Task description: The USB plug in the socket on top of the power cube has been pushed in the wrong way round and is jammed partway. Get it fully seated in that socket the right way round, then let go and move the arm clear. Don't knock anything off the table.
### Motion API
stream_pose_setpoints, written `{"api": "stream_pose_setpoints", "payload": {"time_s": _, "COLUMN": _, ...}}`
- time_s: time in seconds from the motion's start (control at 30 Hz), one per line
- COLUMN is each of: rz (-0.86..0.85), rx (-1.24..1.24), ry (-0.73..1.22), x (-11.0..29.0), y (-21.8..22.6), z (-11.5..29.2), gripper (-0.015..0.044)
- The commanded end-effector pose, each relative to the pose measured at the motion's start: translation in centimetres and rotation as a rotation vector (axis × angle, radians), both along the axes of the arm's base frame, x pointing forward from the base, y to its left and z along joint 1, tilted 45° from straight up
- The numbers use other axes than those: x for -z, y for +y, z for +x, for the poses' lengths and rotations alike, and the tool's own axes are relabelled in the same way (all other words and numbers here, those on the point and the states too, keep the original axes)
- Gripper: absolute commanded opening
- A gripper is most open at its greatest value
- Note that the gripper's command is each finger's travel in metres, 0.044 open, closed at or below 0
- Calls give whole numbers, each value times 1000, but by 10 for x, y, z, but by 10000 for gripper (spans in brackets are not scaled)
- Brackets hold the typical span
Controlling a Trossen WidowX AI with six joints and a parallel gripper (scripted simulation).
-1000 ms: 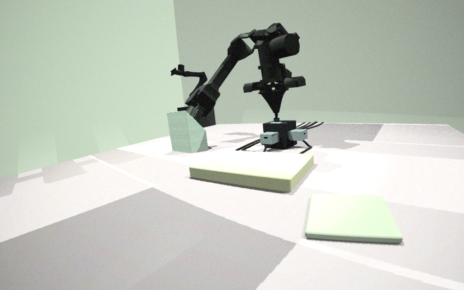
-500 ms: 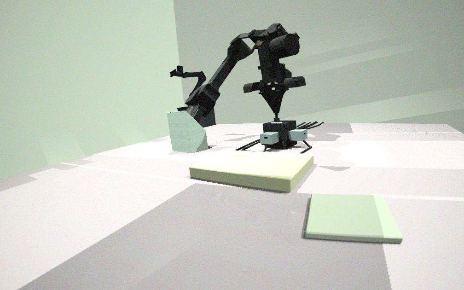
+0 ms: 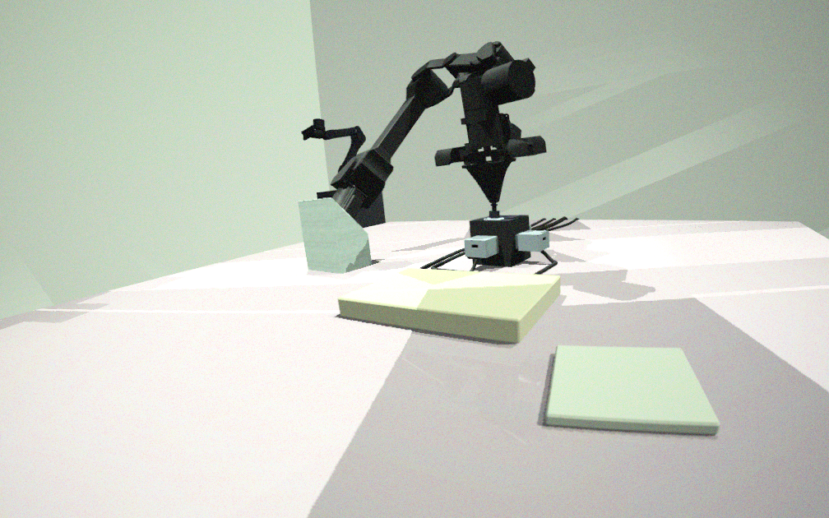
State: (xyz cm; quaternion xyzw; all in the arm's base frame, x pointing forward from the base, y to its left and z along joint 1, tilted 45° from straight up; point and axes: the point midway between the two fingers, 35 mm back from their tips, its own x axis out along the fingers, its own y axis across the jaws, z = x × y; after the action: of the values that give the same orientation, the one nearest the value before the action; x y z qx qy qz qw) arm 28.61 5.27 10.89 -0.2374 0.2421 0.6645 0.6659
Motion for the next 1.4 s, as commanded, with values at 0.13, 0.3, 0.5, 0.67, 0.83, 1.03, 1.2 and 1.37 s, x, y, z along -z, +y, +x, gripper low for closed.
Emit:
{"api": "stream_pose_setpoints", "payload": {"time_s": 0.13, "rz": 2, "rx": -4, "ry": 1, "x": 1, "y": 3, "z": -1, "gripper": 0}}
{"api": "stream_pose_setpoints", "payload": {"time_s": 0.3, "rz": 2, "rx": -4, "ry": 1, "x": 1, "y": 3, "z": -1, "gripper": 0}}
{"api": "stream_pose_setpoints", "payload": {"time_s": 0.5, "rz": 2, "rx": -4, "ry": 1, "x": 1, "y": 3, "z": -1, "gripper": 0}}
{"api": "stream_pose_setpoints", "payload": {"time_s": 0.67, "rz": 2, "rx": -4, "ry": 1, "x": 1, "y": 3, "z": -1, "gripper": 0}}
{"api": "stream_pose_setpoints", "payload": {"time_s": 0.83, "rz": 2, "rx": -4, "ry": 1, "x": 1, "y": 3, "z": -1, "gripper": 0}}
{"api": "stream_pose_setpoints", "payload": {"time_s": 1.03, "rz": 0, "rx": 0, "ry": 0, "x": 0, "y": 0, "z": 0, "gripper": 95}}
{"api": "stream_pose_setpoints", "payload": {"time_s": 1.2, "rz": 0, "rx": 0, "ry": 0, "x": 0, "y": 0, "z": 0, "gripper": 95}}
{"api": "stream_pose_setpoints", "payload": {"time_s": 1.37, "rz": 0, "rx": 0, "ry": 0, "x": 0, "y": 0, "z": 0, "gripper": 95}}
